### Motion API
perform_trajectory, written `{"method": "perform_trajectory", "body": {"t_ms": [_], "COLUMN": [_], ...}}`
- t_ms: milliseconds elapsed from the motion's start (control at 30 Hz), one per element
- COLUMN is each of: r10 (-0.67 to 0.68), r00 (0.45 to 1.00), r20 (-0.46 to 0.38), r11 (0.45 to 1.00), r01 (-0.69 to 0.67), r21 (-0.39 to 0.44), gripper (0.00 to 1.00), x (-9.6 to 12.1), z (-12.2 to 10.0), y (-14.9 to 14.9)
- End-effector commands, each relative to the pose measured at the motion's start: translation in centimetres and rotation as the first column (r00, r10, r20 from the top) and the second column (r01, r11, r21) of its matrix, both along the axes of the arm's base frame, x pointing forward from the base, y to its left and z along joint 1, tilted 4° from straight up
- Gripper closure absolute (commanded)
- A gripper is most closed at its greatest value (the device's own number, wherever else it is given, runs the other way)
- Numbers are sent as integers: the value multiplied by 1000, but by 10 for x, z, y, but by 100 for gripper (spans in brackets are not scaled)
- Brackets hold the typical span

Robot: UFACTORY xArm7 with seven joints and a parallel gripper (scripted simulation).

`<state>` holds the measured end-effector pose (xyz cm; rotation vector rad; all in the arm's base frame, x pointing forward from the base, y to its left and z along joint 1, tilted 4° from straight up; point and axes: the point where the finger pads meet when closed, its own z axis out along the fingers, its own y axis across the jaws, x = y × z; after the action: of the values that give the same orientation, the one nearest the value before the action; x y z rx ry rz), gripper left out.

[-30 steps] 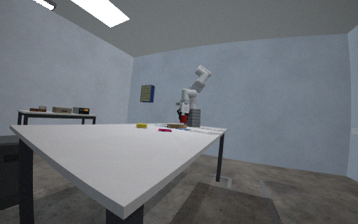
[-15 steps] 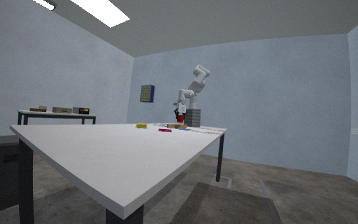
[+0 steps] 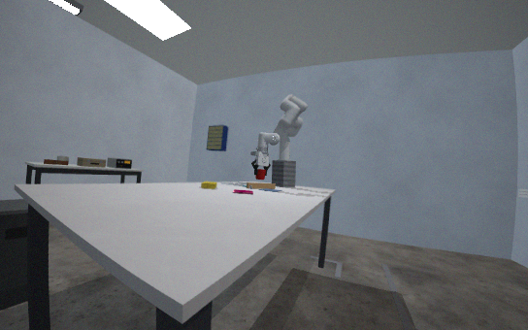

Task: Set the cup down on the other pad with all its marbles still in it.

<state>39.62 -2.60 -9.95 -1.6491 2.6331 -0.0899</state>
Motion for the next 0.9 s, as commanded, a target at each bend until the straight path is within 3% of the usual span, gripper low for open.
{"method": "perform_trajectory", "body": {"t_ms": [0,300,867], "r10": [0,0,0], "r00": [1000,1000,1000], "r20": [6,6,6], "r11": [1000,1000,1000], "r01": [0,0,0], "r21": [2,2,2], "gripper": [16,16,16], "x": [-8,-21,-29], "z": [1,1,1], "y": [-20,-48,-65]}}
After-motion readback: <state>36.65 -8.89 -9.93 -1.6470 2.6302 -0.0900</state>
